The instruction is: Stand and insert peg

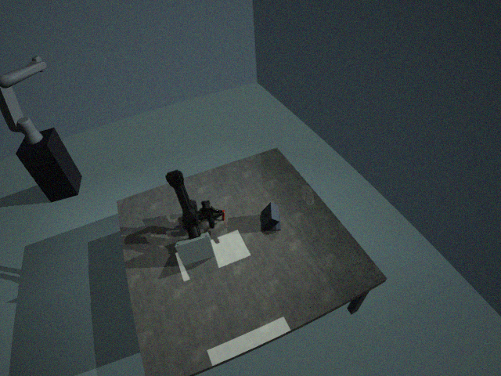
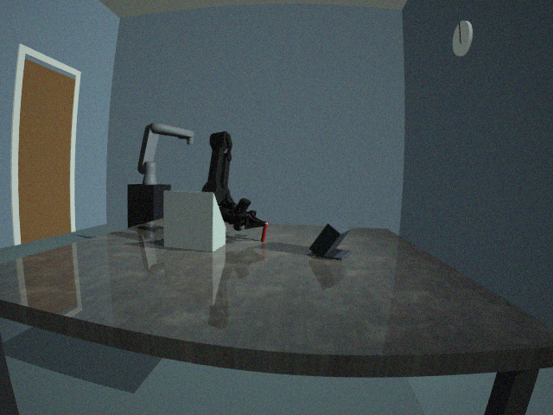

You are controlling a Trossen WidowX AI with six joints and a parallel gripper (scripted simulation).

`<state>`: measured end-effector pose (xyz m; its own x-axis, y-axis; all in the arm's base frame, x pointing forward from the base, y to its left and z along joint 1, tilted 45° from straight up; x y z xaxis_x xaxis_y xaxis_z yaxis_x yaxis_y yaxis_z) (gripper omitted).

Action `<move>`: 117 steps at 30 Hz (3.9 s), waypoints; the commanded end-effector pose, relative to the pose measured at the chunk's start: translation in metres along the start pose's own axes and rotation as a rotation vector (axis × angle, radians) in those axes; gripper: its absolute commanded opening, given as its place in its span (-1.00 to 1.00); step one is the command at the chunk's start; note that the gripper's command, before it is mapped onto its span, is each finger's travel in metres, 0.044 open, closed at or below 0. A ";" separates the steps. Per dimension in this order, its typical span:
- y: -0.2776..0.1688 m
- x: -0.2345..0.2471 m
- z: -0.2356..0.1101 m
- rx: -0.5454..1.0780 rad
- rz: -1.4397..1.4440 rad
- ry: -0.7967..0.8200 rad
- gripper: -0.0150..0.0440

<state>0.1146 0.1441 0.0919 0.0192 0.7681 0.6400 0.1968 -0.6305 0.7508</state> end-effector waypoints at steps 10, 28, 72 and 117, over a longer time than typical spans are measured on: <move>-0.004 0.000 -0.002 -0.017 0.009 -0.006 -0.33; -0.008 -0.002 -0.004 -0.054 0.021 -0.017 -0.33; -0.010 -0.005 -0.006 -0.101 0.026 -0.027 -0.05; 0.073 0.019 -0.005 -0.076 0.037 -0.079 1.00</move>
<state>0.1220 0.1241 0.1441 0.0992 0.7481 0.6561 0.1147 -0.6636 0.7393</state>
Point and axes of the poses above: the point midway between the two fingers, 35 mm back from their tips, its own z axis out along the fingers, its own x axis across the jaws, y = z × x, the point moved 5 cm from there along -z, back along the fingers, and after that the axes turned 5 degrees about -z, right-handed, at the moved point
